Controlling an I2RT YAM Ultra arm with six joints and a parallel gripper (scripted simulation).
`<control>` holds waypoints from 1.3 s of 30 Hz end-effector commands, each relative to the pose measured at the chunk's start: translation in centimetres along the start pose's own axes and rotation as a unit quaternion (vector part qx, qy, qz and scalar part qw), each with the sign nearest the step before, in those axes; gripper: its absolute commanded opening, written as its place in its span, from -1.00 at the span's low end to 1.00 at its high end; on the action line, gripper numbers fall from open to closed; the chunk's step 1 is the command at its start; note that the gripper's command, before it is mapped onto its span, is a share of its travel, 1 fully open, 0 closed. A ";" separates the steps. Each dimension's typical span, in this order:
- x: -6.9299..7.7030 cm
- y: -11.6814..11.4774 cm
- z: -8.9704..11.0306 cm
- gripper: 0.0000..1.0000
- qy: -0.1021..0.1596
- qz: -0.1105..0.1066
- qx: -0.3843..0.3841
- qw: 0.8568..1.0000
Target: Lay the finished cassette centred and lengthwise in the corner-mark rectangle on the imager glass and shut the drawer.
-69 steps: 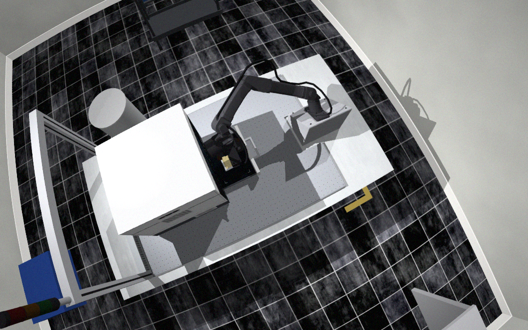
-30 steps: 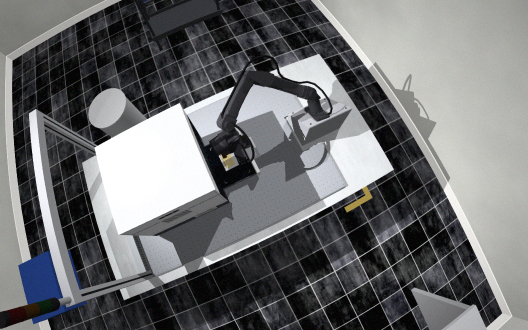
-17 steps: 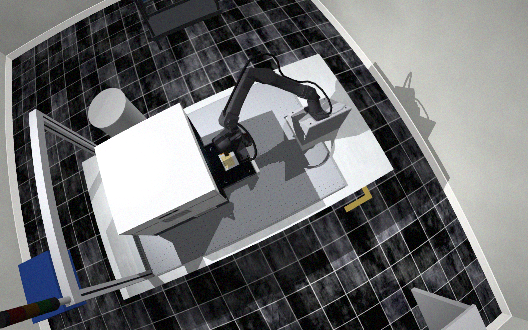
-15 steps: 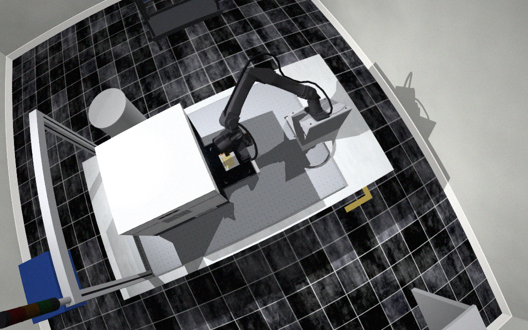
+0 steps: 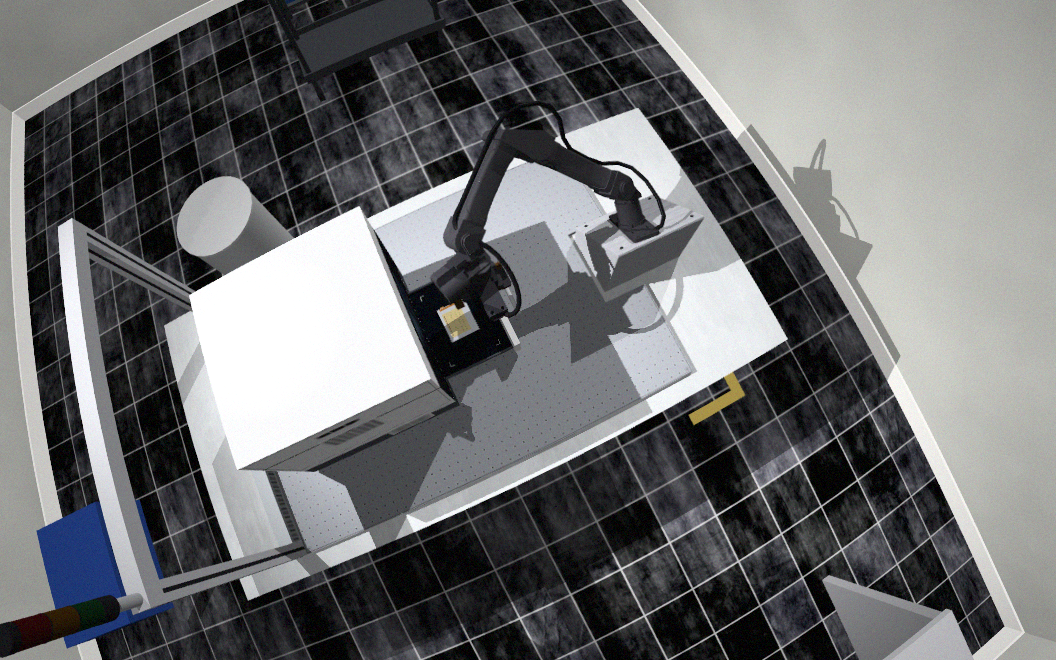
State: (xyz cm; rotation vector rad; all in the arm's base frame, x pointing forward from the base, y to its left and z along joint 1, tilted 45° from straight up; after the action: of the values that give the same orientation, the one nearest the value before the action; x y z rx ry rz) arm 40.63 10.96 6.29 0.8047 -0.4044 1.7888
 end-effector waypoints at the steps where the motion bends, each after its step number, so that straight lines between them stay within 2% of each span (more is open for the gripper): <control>1: 2.3 0.5 -0.3 1.00 -0.007 0.018 -0.001 1.000; 4: 2.3 0.6 -0.3 1.00 -0.007 0.018 -0.001 1.000; 5: 2.9 0.1 0.1 1.00 -0.007 0.028 -0.011 1.000; 6: 2.5 0.8 -0.3 1.00 -0.007 0.018 -0.001 1.000; 21: 3.4 2.2 -0.7 1.00 -0.006 0.018 -0.001 1.000; 22: 4.2 1.6 -0.1 1.00 -0.008 0.031 -0.015 0.999; 24: 3.7 2.6 -0.7 1.00 -0.006 0.018 -0.001 1.000; 38: 4.6 3.8 -1.0 1.00 -0.006 0.017 -0.001 1.000; 39: 5.4 3.1 -0.4 1.00 -0.009 0.032 -0.016 0.999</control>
State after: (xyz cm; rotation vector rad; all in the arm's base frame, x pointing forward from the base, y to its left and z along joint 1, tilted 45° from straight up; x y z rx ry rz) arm 36.62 12.24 8.07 0.8031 -0.4063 1.7941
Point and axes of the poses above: the point where the finger pads meet when closed, its own x axis back along the fingers, its own y axis across the jaws, z = x × y, the point moved 10 cm from there along x, back along the fingers, and after that the axes turned 13 degrees about x, right-handed, at the moved point
